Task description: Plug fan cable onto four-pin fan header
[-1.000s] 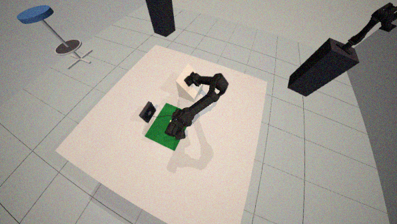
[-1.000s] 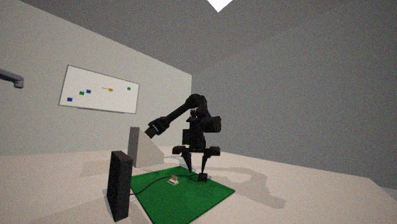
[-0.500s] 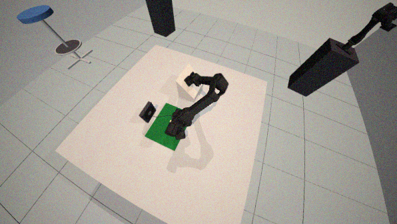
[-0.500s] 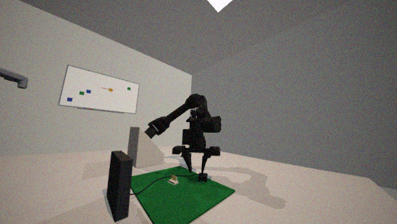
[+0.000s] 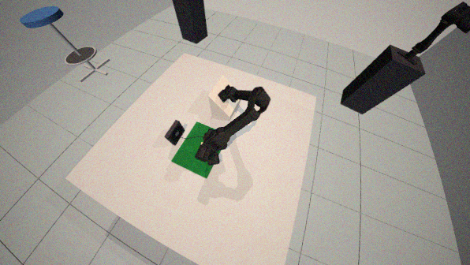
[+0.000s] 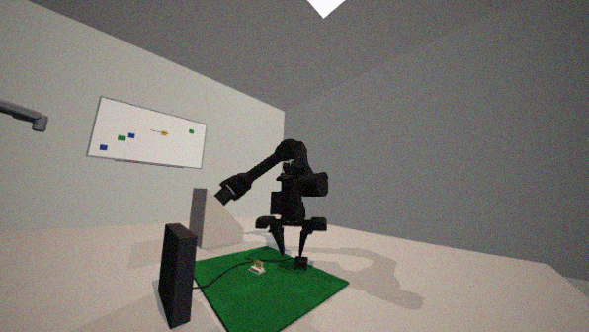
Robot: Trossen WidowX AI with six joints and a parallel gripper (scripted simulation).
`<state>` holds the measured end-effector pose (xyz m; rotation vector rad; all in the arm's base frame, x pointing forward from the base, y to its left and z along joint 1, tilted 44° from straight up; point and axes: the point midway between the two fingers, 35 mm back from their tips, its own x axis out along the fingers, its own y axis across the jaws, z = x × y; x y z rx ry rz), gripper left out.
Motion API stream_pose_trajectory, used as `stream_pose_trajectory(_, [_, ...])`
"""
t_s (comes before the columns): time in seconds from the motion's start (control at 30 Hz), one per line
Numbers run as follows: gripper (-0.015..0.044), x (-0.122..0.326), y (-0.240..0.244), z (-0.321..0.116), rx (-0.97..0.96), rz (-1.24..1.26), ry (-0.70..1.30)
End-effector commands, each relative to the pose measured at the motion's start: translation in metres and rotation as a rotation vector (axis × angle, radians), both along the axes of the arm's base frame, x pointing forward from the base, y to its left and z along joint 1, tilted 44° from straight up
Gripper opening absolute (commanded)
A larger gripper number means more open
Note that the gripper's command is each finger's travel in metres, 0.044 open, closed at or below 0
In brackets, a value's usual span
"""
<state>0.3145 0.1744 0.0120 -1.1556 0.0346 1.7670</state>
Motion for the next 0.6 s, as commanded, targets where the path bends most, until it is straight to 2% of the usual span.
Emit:
stream_pose_trajectory(0.0, [0.021,-0.009,0.008,-0.009,-0.012,0.026,0.028])
stream_pose_trajectory(0.57, [0.0205,0.007,-0.027,0.027,-0.013,0.017,0.016])
